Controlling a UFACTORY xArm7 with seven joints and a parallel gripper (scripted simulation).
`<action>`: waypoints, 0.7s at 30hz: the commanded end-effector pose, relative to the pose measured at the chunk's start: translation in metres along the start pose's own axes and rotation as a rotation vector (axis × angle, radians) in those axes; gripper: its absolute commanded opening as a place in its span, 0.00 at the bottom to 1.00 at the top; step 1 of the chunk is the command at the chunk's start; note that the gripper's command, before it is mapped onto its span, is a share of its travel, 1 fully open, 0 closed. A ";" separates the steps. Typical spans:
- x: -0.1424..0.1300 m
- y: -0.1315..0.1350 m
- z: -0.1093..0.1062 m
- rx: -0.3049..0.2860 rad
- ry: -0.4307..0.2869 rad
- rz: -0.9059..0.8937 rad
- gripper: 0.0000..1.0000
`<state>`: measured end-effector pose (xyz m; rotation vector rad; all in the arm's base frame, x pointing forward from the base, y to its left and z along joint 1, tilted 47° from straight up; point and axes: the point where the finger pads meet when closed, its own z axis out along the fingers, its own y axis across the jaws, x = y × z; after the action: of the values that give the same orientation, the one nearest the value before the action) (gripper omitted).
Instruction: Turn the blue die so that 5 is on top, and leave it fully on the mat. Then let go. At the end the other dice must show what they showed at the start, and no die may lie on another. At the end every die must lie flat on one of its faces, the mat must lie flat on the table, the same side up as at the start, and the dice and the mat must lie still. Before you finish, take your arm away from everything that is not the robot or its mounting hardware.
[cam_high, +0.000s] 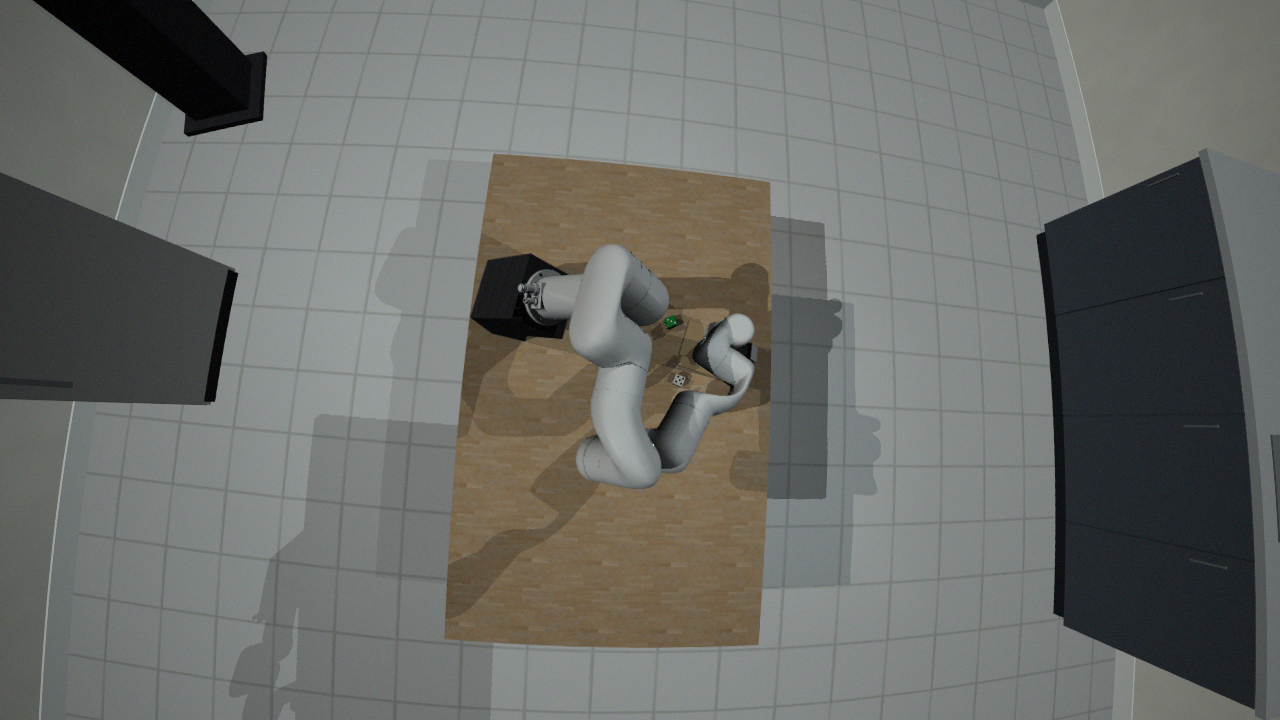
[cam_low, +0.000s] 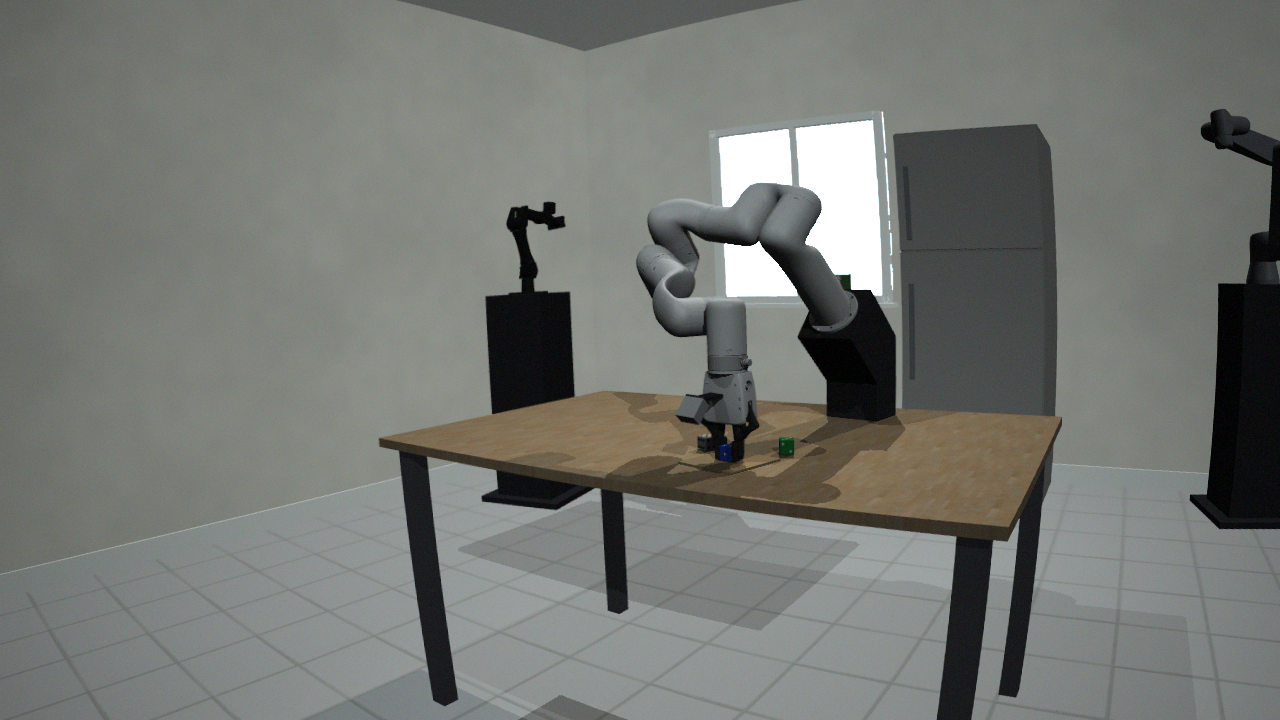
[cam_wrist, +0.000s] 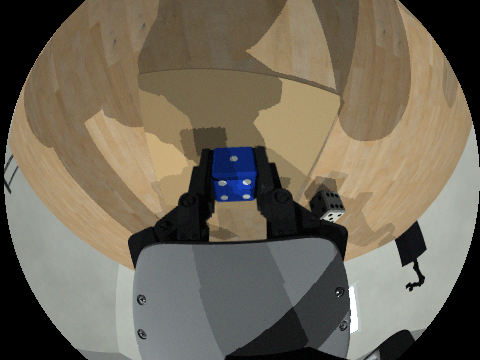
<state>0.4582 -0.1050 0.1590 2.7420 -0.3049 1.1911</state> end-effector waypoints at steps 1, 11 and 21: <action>0.001 0.000 -0.001 0.000 0.002 -0.001 0.39; 0.001 0.000 -0.001 0.000 0.002 -0.001 0.47; 0.001 0.000 -0.003 0.000 0.002 -0.001 0.47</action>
<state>0.4579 -0.1050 0.1592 2.7421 -0.3050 1.1909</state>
